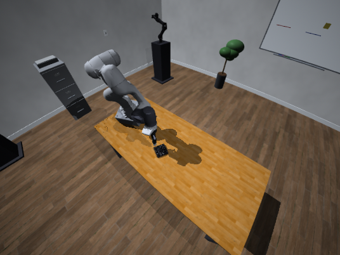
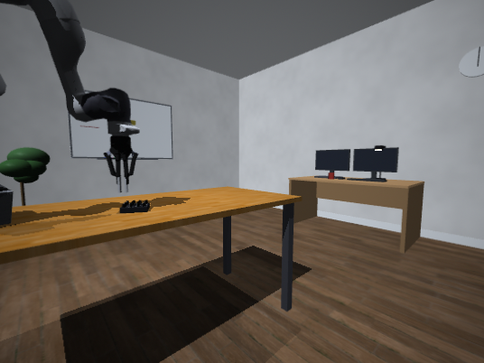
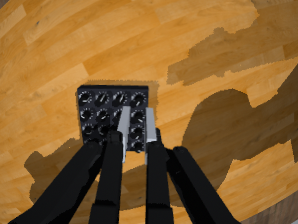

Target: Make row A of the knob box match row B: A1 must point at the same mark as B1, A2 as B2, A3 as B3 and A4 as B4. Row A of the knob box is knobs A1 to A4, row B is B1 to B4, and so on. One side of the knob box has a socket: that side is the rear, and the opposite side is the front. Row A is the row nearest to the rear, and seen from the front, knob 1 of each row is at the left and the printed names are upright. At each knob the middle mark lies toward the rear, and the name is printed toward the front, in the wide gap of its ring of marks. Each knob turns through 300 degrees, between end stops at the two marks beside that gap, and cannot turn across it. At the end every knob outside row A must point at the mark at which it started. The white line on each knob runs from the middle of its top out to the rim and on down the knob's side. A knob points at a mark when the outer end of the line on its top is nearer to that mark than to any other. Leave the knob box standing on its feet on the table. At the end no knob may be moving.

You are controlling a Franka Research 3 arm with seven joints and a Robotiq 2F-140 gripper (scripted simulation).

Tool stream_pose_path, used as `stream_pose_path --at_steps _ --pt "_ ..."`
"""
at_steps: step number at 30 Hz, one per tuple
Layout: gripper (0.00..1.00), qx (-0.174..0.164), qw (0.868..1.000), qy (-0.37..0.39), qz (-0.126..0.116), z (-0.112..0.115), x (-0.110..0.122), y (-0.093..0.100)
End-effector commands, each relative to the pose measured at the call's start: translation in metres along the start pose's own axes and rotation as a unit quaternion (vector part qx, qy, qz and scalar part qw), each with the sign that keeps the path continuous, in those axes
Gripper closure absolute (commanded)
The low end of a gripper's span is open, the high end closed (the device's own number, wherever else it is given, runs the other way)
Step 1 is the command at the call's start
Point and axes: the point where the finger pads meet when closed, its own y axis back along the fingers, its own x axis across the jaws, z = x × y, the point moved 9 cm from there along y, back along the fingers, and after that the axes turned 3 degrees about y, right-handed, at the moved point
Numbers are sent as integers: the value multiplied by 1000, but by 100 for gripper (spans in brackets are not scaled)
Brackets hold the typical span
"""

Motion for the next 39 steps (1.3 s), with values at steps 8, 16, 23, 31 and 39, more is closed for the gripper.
stream_pose_path --at_steps 8,16,23,31,39 --pt "88 1 1000 -3 0 -1 0 -6" --pt "88 1 1000 -3 0 -1 0 -13" --pt "88 1 1000 -3 0 0 1 -22" --pt "88 1 1000 -3 0 0 1 -30" --pt "88 1 1000 -3 0 0 1 -39"
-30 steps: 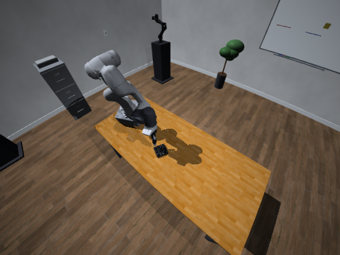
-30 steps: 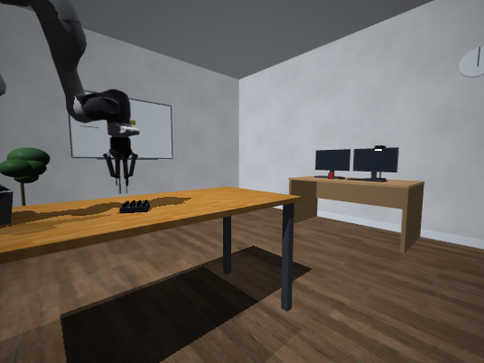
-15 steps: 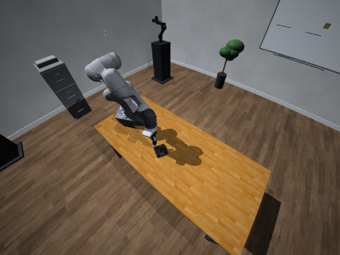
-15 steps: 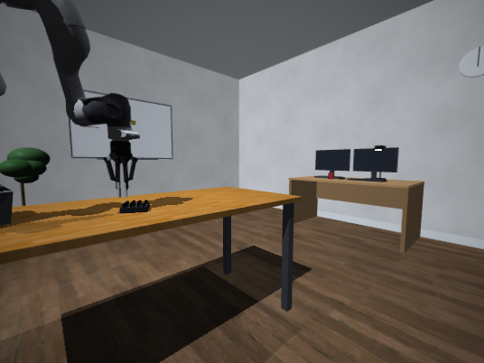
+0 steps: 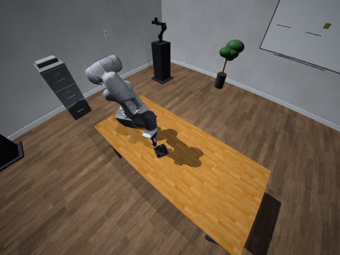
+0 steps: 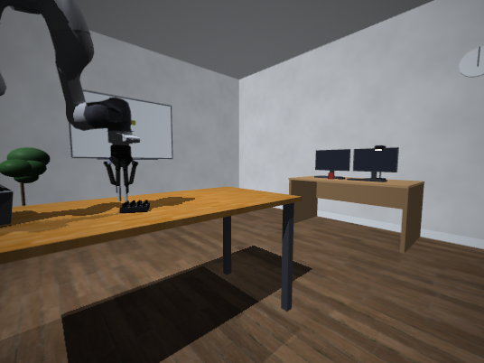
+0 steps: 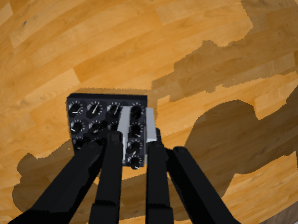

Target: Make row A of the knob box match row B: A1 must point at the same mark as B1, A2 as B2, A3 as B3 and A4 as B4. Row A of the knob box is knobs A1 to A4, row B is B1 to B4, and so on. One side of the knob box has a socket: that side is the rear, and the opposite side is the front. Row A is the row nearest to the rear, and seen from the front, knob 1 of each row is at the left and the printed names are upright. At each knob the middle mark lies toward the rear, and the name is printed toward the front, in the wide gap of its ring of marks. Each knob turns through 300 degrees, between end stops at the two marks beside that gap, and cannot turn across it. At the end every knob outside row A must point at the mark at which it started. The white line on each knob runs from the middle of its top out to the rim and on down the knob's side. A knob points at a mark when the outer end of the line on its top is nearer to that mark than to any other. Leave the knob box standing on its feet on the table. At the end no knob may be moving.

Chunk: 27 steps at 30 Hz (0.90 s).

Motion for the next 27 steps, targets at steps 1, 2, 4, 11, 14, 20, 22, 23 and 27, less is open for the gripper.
stream_pose_path --at_steps 1,2,4,11,14,20,22,23,27 --pt "88 -1 1000 -12 -4 2 -1 -3" --pt "88 -1 1000 -12 -4 2 -1 -4" --pt "88 -1 1000 -12 -4 2 -1 -5" --pt "88 -1 1000 -12 -4 2 -1 -7" --pt "88 -1 1000 -12 -4 2 -1 -7" --pt "88 -1 1000 -12 -4 2 -1 -7" --pt "88 -1 1000 -12 -4 2 -1 -7" --pt "88 -1 1000 -12 -4 2 -1 -7" --pt "88 -1 1000 -12 -4 2 -1 -7"
